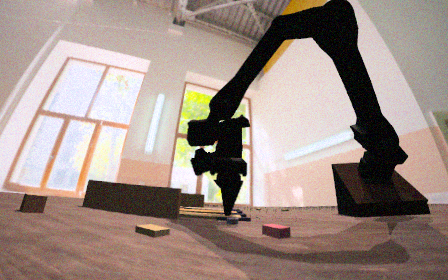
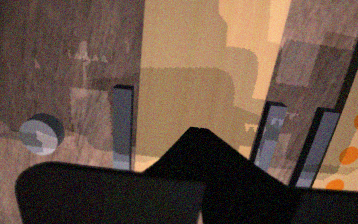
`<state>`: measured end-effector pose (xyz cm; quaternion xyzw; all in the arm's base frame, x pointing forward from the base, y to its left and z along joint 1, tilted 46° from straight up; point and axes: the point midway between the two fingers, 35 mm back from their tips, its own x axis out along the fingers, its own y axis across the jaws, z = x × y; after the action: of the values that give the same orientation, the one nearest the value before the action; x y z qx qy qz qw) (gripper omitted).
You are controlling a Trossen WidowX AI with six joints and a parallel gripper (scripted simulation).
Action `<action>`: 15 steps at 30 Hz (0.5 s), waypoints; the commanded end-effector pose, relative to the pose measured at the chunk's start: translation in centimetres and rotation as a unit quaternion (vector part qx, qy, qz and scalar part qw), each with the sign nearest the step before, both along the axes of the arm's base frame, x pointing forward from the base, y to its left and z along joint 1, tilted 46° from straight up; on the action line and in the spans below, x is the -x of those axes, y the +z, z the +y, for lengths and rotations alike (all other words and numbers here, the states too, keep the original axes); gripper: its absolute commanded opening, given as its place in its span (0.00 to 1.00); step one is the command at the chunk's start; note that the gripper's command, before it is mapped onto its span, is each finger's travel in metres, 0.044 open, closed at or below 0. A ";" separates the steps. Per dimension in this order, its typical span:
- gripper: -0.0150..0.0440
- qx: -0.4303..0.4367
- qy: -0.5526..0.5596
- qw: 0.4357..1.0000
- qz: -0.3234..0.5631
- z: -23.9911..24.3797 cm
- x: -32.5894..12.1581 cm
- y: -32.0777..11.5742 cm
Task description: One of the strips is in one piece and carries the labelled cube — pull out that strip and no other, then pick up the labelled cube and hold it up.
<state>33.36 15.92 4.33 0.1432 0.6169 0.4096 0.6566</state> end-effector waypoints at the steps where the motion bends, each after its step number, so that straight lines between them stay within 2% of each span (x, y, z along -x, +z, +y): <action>1: 0.25 -0.002 0.001 1.000 0.000 0.2 0.0 -0.1; 15: 0.25 -0.002 0.001 1.000 0.001 -0.3 1.3 -0.5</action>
<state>32.98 15.77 4.20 0.1439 0.6120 0.4104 0.6606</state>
